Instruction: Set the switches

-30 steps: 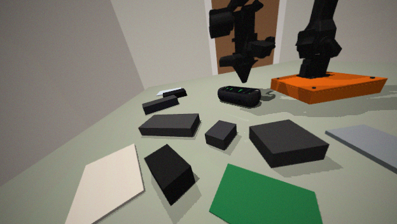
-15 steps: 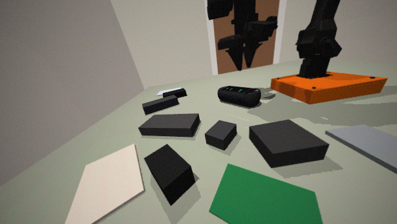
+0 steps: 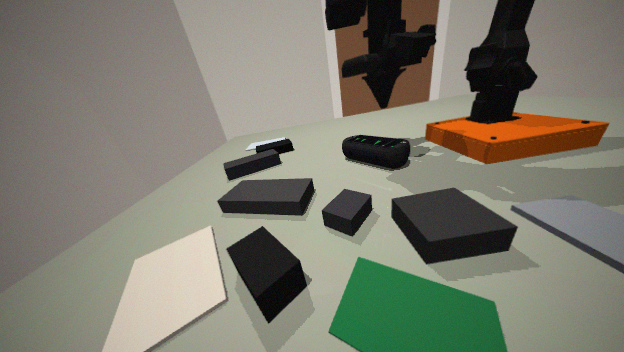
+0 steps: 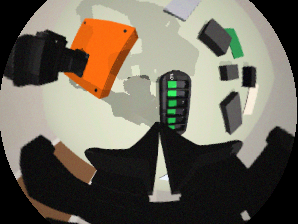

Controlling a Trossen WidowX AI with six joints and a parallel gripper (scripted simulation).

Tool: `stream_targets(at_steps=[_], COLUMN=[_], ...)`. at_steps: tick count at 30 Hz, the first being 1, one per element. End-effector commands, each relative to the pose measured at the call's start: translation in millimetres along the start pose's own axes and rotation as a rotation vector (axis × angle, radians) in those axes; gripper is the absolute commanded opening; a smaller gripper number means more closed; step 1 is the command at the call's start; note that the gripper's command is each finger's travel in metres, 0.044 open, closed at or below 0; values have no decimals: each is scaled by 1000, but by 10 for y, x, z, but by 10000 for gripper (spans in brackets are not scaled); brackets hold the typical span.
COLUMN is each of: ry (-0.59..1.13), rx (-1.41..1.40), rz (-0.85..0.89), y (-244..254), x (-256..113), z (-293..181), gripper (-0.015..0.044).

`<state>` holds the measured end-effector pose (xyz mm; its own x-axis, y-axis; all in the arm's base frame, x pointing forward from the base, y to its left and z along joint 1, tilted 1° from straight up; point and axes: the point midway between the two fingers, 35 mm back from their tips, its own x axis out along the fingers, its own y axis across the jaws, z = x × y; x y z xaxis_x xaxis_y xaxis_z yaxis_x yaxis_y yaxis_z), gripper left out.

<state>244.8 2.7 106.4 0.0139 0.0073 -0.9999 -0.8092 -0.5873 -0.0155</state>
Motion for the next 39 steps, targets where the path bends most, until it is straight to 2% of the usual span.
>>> stream_targets(at_steps=[1,18,20,22,29,36,37,39], ry=[-1,0,0,0,0,0,0,0], rx=[-2,0,0,0,0,0,0,0], rz=[-2,0,0,0,1,1,1,1], y=[-2,0,0,-7,16,19,19,19], x=[-6,0,0,-72,-780,-797,-797,-797], z=[1,0,0,-5,9,11,11,11], gripper=[0,440,440,387,204,20,0,0])
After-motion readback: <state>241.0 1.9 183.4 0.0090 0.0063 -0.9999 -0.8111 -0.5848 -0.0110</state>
